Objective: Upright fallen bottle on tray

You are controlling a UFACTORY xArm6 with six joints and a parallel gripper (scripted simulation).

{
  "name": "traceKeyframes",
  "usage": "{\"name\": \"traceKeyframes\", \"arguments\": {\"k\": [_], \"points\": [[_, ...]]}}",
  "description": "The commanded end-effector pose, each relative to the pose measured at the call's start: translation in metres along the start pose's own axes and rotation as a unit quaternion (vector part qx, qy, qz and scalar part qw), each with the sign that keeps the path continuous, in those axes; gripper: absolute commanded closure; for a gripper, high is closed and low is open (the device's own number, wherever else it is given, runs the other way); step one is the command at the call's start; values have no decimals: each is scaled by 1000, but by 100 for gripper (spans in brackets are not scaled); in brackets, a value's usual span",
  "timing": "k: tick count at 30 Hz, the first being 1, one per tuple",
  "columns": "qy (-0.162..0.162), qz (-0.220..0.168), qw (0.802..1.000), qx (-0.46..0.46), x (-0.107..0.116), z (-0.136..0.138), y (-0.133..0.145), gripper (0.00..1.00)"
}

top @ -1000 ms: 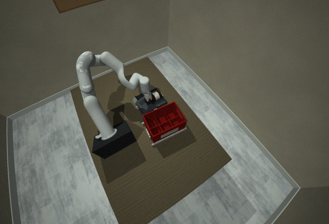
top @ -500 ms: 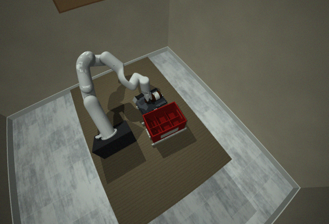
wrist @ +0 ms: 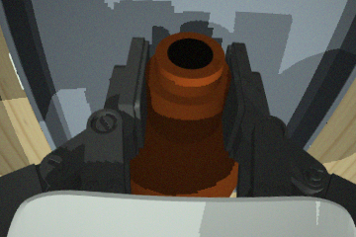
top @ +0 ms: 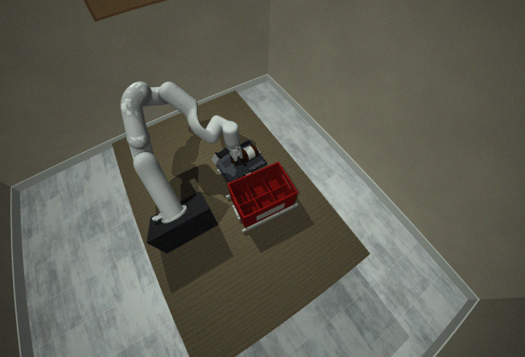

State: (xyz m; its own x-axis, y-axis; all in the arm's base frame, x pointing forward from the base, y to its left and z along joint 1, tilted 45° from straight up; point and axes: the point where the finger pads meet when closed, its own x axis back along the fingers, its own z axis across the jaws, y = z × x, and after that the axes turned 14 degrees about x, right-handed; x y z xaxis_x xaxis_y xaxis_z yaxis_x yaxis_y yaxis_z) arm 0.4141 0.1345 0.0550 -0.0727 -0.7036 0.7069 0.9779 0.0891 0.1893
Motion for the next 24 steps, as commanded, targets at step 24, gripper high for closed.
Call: {"name": "traceKeyframes", "arguments": {"k": [24], "points": [[0,-1,1000,0,22,0,1,100]]}}
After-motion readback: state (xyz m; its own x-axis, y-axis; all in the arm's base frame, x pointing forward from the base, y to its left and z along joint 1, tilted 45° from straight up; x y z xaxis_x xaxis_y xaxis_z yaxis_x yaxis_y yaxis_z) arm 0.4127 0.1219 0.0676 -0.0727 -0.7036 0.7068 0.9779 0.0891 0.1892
